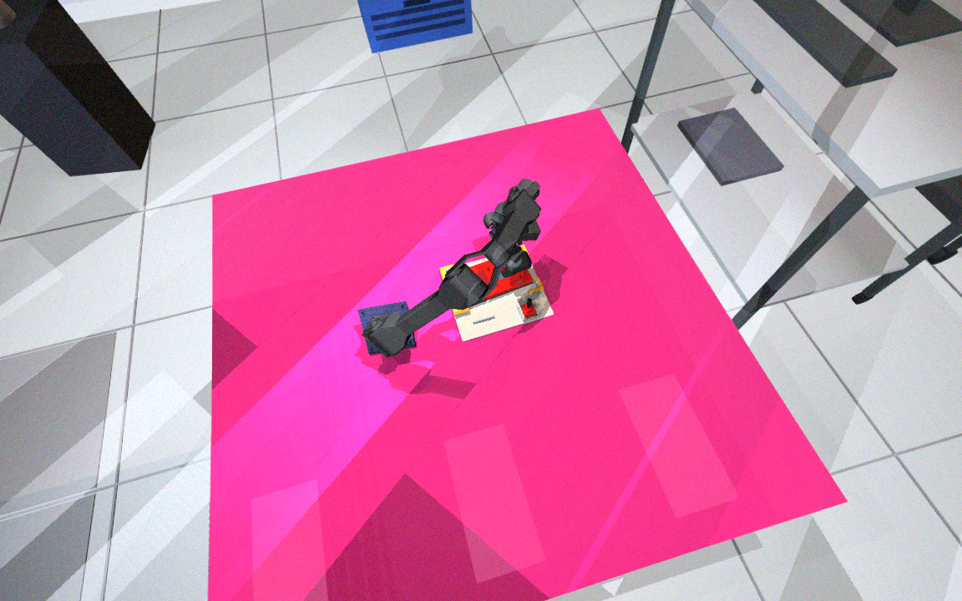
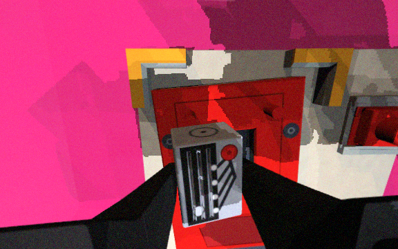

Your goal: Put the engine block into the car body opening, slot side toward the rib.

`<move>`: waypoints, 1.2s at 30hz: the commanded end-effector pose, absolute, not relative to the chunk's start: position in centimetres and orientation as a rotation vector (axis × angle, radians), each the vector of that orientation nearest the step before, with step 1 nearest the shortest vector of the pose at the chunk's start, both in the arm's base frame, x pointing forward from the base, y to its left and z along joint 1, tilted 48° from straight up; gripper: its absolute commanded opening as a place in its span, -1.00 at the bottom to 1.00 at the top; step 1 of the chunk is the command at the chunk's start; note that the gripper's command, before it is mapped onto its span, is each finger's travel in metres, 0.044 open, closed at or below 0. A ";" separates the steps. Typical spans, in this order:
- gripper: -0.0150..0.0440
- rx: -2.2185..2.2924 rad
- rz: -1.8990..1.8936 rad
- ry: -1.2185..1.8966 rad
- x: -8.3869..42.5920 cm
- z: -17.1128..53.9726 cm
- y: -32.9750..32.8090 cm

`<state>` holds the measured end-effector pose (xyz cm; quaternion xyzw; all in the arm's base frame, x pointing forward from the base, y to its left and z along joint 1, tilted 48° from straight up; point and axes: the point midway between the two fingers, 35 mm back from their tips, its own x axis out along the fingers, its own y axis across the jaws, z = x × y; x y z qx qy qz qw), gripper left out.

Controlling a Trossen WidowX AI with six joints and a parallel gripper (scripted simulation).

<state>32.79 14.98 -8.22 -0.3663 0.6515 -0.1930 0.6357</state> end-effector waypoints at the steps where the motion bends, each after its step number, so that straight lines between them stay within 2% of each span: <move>1: -0.49 -0.841 -0.446 1.481 33.0 -8.3 14.6; 2: -0.49 -0.841 -0.446 1.481 33.0 -8.3 14.6; 19: 1.00 -0.837 -0.440 1.488 32.8 -8.2 15.0; 36: 1.00 -0.840 -0.444 1.483 32.4 -5.2 18.2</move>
